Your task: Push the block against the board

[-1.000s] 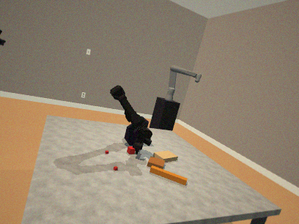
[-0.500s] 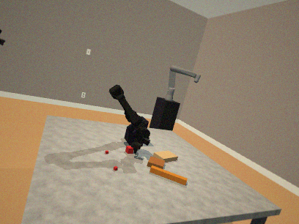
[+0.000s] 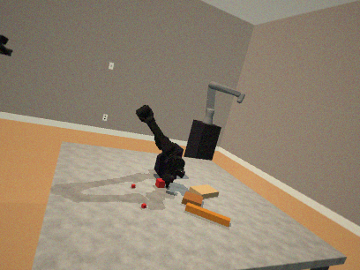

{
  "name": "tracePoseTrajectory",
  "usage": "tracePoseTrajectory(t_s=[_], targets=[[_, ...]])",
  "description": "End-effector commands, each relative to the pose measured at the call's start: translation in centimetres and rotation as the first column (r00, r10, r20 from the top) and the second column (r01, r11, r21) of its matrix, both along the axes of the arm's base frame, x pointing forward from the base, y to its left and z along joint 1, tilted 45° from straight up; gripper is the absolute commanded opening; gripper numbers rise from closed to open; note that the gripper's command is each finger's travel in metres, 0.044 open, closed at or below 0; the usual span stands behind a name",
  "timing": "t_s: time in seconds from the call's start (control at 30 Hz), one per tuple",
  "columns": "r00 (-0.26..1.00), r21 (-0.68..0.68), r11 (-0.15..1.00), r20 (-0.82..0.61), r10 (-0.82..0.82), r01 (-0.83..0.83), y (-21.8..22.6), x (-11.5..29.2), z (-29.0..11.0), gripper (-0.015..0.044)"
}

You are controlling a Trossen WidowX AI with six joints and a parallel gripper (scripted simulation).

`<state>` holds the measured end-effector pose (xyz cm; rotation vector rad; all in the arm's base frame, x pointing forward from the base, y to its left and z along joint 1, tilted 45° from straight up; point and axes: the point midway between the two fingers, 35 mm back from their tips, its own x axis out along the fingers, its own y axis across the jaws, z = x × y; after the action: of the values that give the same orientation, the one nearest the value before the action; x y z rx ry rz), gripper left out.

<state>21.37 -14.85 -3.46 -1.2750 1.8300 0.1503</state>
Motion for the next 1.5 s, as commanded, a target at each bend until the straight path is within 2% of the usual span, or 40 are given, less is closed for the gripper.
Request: tracePoseTrajectory(t_s=[0.0, 0.9, 1.47], targets=[[1.0, -0.003, 1.0, 0.0, 0.002, -0.002, 0.0, 0.0, 0.0, 0.0], [1.0, -0.003, 1.0, 0.0, 0.002, -0.002, 0.0, 0.0, 0.0, 0.0], [1.0, -0.001, 1.0, 0.001, 0.002, -0.002, 1.3, 1.5, -1.4, 0.0]])
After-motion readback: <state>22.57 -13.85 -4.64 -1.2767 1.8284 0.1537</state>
